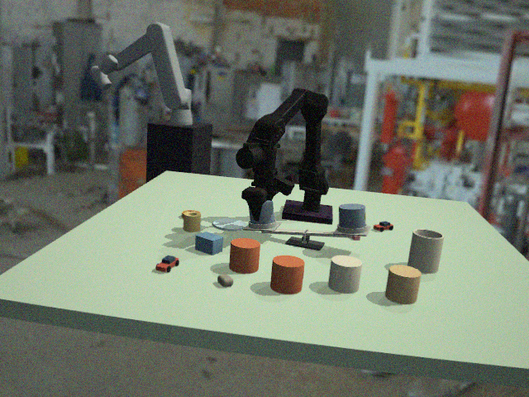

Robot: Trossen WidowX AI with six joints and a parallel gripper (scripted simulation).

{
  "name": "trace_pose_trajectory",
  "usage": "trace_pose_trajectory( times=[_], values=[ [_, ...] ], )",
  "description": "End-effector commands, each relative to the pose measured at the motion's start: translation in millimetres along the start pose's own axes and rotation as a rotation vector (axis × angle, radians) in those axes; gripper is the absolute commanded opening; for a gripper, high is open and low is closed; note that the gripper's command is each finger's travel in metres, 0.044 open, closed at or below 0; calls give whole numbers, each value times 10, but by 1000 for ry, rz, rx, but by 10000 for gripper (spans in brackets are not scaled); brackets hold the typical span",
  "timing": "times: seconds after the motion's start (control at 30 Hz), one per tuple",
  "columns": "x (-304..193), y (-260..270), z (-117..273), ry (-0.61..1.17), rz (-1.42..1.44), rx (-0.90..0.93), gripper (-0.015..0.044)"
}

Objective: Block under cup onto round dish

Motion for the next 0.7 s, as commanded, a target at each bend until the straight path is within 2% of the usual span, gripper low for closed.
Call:
trace_pose_trajectory(
  times=[0.0,0.67],
  values=[
    [-7,-25,70,-2,-1,-11,0],
    [-22,-56,326,-2,-1,-11,0]
  ],
)
Point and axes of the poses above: the point midway between the two fingers, 35 mm back from their tips, its own z axis back along the fingers, its own y axis across the jaws, x = y × z, the point moved 8 cm from there along z, back along the fingers, and after that the axes turned 8 degrees about z, right-handed, at the moved point
